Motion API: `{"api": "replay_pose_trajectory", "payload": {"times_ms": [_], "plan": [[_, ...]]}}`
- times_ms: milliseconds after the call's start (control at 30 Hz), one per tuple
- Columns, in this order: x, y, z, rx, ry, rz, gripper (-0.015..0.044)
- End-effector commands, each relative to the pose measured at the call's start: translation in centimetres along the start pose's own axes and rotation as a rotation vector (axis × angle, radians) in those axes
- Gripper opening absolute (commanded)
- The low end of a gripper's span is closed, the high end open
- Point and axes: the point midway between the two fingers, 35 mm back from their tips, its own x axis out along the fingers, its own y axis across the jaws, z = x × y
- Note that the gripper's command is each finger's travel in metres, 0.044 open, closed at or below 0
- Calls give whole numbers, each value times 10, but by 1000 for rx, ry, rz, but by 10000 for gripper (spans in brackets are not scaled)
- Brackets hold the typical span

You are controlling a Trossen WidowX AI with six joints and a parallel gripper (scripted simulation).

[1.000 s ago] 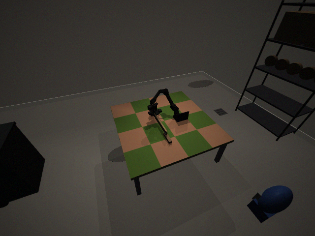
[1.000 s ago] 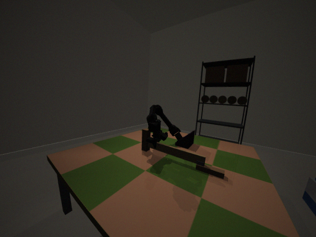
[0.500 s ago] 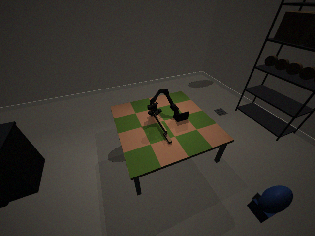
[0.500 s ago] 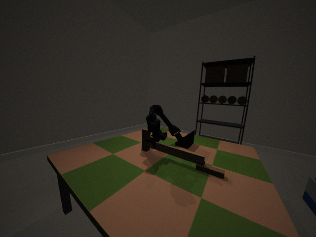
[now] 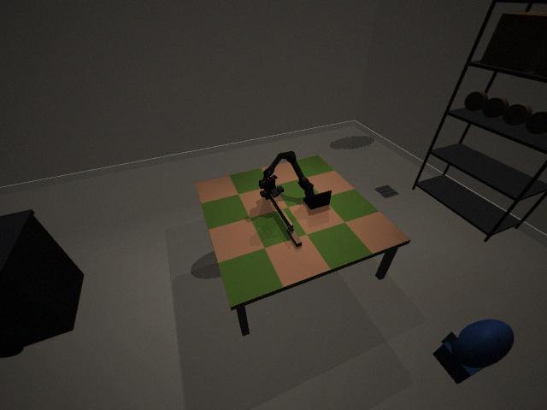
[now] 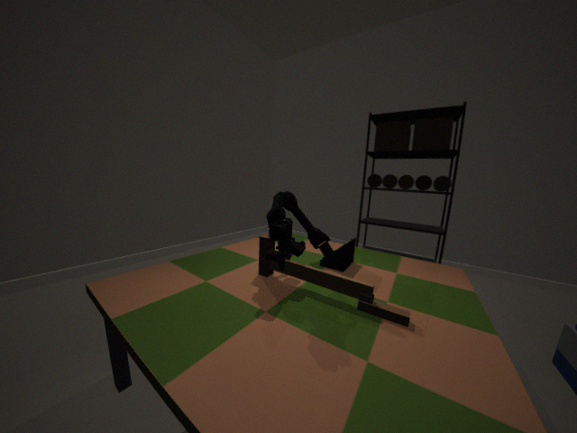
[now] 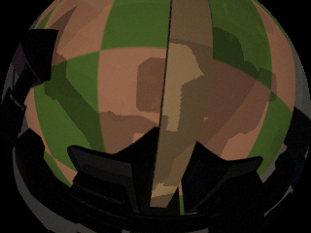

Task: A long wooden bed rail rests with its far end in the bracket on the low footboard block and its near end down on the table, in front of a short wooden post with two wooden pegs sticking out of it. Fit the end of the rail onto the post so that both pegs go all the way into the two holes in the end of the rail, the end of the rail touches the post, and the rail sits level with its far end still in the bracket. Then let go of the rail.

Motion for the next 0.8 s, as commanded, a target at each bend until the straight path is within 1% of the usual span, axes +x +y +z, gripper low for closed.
{"api": "replay_pose_trajectory", "payload": {"times_ms": [0,400,567,700,767], "plan": [[0,0,0,0,1,0,131],[0,0,0,0,1,0,440],[-2,0,2,0,1,0,440],[-28,0,29,0,6,-1,440],[-30,0,31,0,7,-1,440]]}}
